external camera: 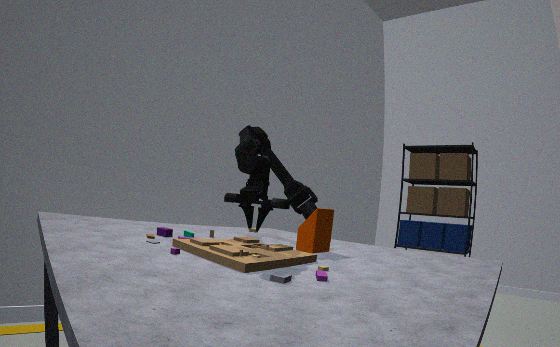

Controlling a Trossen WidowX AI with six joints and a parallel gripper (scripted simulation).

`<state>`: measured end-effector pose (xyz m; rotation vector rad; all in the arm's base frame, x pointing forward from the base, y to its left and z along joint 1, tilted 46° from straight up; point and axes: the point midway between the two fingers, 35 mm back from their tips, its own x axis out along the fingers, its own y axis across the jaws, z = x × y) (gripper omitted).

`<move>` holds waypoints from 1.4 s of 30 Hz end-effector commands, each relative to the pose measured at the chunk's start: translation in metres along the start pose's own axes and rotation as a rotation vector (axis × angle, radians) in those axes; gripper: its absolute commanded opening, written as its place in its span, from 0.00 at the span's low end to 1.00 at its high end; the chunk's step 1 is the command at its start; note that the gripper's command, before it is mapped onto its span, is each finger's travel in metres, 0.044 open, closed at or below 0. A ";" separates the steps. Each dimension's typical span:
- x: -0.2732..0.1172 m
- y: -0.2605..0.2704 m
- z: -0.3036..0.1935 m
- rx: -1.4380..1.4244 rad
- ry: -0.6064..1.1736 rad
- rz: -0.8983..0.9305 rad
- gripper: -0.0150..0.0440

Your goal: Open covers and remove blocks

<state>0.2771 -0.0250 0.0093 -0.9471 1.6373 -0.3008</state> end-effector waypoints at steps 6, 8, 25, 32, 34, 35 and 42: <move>-0.024 0.000 0.001 0.008 -0.004 0.005 0.39; -0.029 0.000 0.001 0.008 -0.004 0.005 0.39; -0.045 0.040 0.019 0.003 -0.019 0.023 0.39; -0.049 0.066 0.028 0.001 -0.025 0.031 0.39; -0.050 0.074 0.030 0.001 -0.026 0.033 0.39; -0.050 0.078 0.031 0.000 -0.026 0.034 0.39; -0.052 0.105 0.037 -0.001 -0.028 0.040 0.39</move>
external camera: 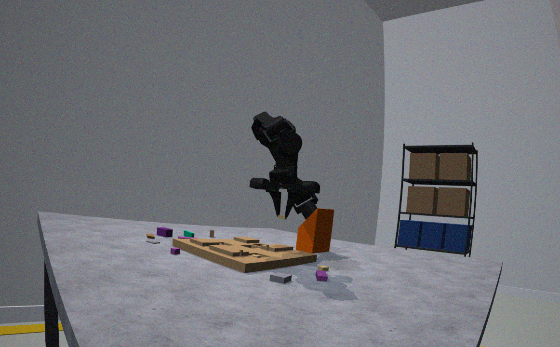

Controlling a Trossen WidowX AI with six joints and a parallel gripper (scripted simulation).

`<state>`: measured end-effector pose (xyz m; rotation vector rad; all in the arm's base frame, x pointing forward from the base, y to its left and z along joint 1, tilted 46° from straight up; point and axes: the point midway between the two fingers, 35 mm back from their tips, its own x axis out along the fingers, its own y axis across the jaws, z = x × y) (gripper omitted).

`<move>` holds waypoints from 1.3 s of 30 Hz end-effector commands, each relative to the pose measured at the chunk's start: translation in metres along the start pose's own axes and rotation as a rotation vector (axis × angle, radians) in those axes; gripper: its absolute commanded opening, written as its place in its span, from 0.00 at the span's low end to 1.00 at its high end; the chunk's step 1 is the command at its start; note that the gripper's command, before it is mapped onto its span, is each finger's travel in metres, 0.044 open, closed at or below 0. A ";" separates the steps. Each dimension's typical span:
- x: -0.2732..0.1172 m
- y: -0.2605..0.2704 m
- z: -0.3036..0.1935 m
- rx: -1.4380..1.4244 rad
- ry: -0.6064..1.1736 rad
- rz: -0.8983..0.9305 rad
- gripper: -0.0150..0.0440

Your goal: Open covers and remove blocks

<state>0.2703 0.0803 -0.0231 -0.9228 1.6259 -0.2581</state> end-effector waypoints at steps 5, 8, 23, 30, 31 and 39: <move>0.000 0.034 0.006 0.004 0.002 0.008 0.39; 0.000 0.046 0.007 0.003 0.002 0.009 0.39; 0.004 0.106 0.005 0.005 0.008 0.005 0.39; 0.008 0.133 0.000 0.008 0.013 -0.002 0.39; 0.008 0.137 0.000 0.009 0.014 -0.003 0.39; 0.014 0.162 -0.007 0.013 0.019 -0.012 0.39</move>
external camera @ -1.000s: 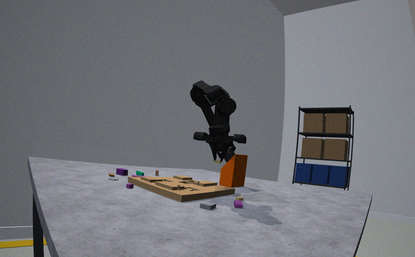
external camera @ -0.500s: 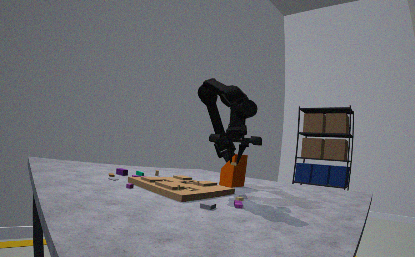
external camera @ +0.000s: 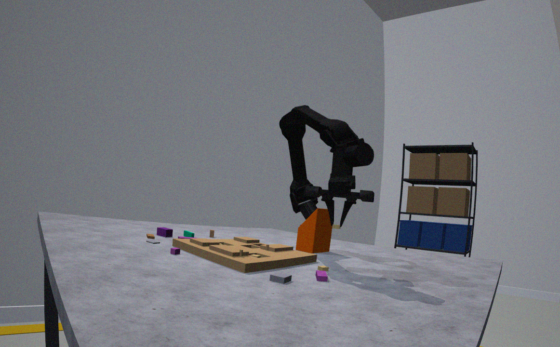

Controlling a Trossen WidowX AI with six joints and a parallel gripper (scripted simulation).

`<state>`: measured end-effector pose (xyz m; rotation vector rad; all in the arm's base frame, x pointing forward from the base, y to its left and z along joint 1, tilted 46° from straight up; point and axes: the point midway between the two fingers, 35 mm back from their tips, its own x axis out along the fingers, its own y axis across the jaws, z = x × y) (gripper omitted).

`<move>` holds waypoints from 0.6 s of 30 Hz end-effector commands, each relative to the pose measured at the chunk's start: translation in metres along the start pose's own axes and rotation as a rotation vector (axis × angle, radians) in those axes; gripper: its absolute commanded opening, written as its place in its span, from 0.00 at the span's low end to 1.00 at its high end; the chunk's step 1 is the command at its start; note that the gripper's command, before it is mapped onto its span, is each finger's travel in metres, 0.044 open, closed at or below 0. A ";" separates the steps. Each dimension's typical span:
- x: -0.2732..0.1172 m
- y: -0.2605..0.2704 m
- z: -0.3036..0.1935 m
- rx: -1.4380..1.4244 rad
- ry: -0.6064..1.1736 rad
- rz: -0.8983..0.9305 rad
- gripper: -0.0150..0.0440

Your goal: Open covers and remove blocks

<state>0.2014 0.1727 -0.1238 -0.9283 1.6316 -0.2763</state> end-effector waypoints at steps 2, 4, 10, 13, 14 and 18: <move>0.003 0.009 -0.002 0.008 0.006 -0.001 0.39; 0.006 0.009 -0.001 0.008 0.006 -0.001 0.39; 0.016 0.009 0.000 0.008 0.005 -0.001 0.39; 0.021 0.009 0.001 0.008 0.005 0.000 0.39; 0.022 0.009 0.001 0.008 0.005 0.000 0.39; 0.029 0.010 0.002 0.008 0.005 0.000 0.39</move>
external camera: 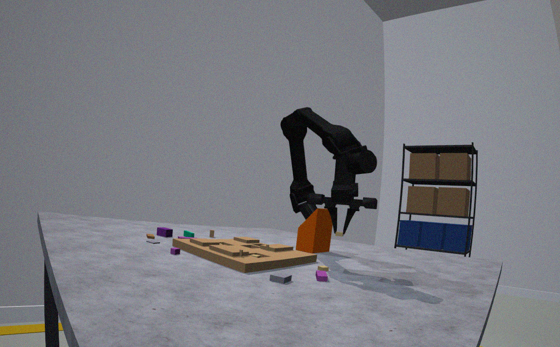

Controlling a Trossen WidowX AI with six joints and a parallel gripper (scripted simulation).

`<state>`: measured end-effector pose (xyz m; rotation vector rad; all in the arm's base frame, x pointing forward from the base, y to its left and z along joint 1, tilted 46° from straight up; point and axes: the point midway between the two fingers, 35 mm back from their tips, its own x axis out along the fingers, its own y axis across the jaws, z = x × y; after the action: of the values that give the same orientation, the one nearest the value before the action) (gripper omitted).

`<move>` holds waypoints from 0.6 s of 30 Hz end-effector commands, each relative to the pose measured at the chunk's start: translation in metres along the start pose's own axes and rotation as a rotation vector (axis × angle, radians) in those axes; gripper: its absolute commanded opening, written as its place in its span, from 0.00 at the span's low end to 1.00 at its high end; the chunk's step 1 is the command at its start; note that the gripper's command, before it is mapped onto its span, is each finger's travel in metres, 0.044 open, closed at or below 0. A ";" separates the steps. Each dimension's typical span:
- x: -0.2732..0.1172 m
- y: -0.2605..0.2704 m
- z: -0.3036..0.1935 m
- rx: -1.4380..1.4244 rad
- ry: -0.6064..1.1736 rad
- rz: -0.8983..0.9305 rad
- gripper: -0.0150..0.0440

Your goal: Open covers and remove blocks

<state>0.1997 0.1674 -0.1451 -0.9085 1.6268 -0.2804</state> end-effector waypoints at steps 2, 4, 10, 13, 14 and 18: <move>0.013 -0.001 -0.001 -0.008 0.009 -0.010 0.39; 0.017 -0.001 -0.001 -0.008 0.009 -0.010 0.39; 0.027 -0.001 -0.001 -0.008 0.009 -0.010 0.39; 0.032 -0.001 0.000 -0.008 0.009 -0.010 0.39; 0.033 -0.001 0.000 -0.008 0.009 -0.010 0.39; 0.040 -0.002 -0.001 -0.008 0.009 -0.010 0.39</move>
<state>0.2015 0.1472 -0.1676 -0.9086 1.6255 -0.2813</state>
